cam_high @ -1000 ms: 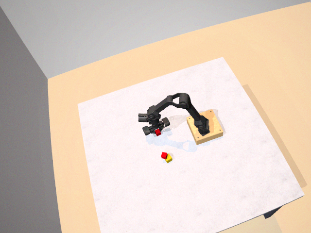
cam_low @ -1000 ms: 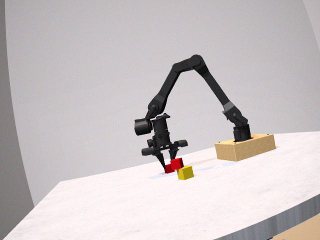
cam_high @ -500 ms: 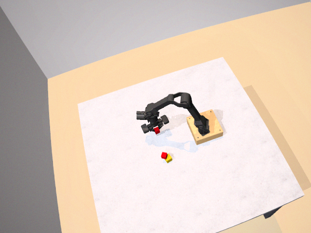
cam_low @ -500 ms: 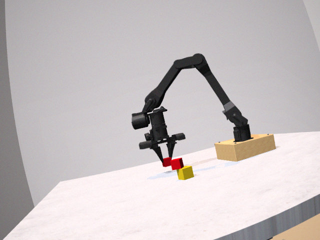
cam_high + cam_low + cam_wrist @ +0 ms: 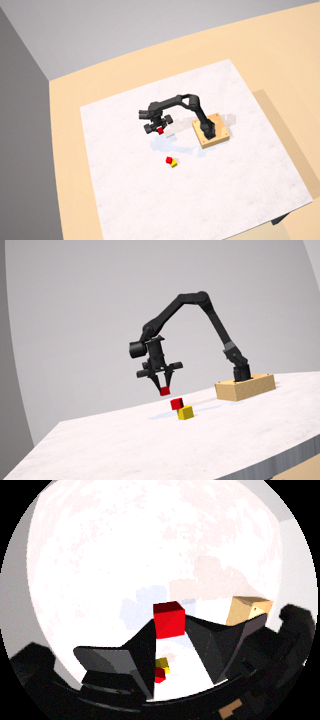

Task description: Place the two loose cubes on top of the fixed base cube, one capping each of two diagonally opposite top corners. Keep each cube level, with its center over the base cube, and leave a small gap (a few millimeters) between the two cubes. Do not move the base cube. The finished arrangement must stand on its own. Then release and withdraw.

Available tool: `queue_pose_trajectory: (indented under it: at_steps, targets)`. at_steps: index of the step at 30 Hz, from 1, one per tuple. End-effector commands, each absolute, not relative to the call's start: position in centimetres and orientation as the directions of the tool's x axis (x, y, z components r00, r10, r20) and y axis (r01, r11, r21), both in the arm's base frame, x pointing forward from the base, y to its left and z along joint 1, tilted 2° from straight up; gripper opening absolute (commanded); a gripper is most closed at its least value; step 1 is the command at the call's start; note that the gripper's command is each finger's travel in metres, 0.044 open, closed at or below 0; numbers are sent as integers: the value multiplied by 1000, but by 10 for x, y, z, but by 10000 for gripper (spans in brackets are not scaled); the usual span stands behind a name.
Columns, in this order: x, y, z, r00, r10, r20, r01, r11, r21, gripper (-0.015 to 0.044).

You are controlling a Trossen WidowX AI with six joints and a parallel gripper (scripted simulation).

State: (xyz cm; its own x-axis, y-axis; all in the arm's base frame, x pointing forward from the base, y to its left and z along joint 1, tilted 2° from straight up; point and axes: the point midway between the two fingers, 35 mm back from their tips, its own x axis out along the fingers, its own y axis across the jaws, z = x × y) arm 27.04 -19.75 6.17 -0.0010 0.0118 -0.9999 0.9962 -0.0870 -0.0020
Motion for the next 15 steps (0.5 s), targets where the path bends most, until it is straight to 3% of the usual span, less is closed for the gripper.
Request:
queue_pose_trajectory:
  at_steps: [1,15]
  targets:
    - [269,-197,80,4,6,-1000,996,-90,3,105]
    - [274,-181,92,13,15,-1000,998,-63,12,105]
